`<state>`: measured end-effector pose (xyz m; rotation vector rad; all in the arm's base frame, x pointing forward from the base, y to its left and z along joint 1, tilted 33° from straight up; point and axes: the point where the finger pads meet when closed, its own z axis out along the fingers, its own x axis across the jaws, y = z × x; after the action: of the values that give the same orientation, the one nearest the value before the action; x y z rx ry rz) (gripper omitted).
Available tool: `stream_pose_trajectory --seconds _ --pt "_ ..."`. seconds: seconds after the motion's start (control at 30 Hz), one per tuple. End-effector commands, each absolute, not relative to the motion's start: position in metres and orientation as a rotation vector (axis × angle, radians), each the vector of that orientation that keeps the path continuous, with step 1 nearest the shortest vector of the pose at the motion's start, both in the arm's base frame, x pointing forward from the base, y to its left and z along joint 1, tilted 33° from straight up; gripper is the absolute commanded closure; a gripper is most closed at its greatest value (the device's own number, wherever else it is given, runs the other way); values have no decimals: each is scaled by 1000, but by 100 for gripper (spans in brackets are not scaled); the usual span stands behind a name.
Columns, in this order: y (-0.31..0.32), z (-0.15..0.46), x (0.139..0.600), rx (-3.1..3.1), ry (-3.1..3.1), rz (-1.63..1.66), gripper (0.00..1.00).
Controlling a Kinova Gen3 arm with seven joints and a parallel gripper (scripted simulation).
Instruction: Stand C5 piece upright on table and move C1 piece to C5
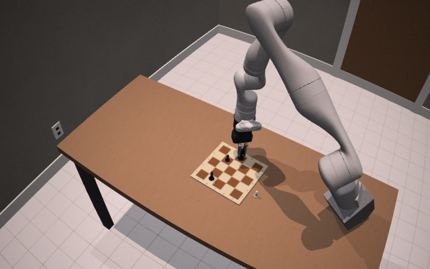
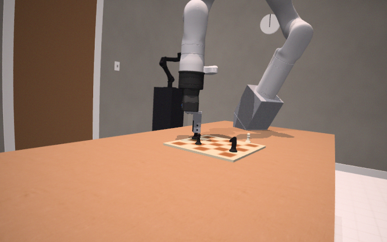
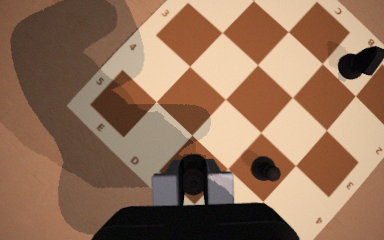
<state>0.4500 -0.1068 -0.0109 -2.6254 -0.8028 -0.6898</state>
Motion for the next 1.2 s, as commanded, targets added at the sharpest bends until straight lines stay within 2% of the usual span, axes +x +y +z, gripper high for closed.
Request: stream_pose_trajectory --seconds 0.0,1.17 --pt "-108 -10 450 -2627 -802 -691 100" --pt "-106 -13 451 -2627 -802 -691 100"
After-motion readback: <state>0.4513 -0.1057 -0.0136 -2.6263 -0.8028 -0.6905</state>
